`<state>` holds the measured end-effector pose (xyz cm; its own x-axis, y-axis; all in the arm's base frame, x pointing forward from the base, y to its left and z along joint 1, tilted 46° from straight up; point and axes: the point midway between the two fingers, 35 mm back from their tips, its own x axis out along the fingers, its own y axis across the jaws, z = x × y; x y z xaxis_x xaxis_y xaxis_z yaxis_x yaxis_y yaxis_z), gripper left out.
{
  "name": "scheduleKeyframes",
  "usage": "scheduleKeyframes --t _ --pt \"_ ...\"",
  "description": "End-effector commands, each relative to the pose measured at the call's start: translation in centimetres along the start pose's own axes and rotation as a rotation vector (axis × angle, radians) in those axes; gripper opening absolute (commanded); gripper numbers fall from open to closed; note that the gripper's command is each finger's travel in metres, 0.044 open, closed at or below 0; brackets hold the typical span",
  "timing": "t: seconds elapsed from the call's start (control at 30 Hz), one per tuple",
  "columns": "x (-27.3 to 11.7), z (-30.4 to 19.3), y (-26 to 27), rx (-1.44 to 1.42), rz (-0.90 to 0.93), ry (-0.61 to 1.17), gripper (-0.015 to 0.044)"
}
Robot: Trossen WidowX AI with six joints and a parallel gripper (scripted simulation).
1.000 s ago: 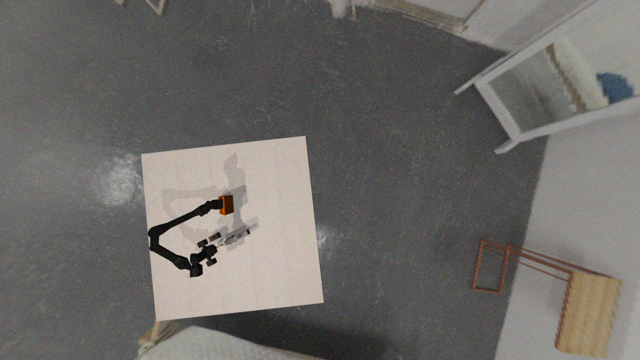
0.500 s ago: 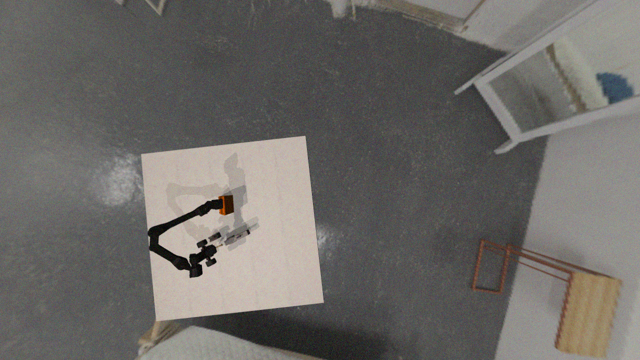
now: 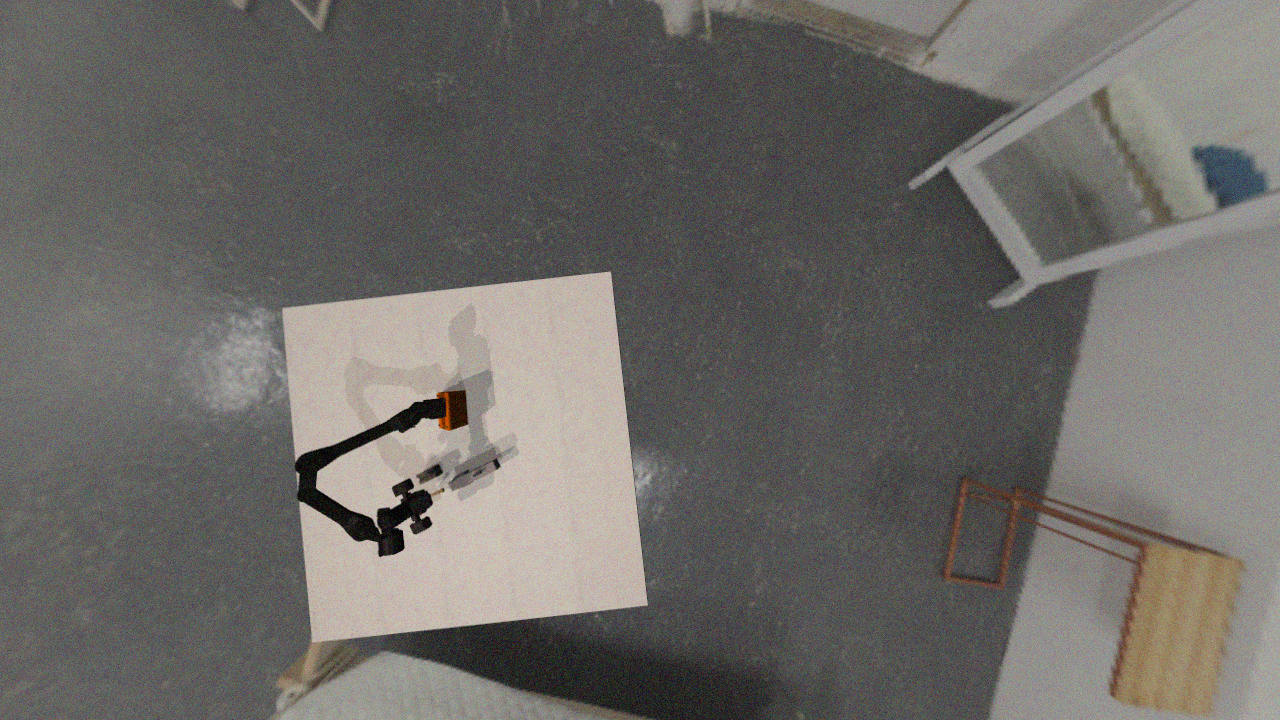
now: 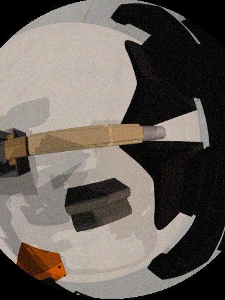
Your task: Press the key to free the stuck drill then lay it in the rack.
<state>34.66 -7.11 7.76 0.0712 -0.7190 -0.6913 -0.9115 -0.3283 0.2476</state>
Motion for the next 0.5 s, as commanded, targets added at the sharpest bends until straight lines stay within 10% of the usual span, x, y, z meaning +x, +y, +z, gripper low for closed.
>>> scheduleKeyframes --t 0.0,0.47 --pt "-0.33 -0.01 -0.02 0.003 -0.003 0.002 0.0" --pt "-0.97 0.05 0.03 0.003 -0.003 0.002 0.0"
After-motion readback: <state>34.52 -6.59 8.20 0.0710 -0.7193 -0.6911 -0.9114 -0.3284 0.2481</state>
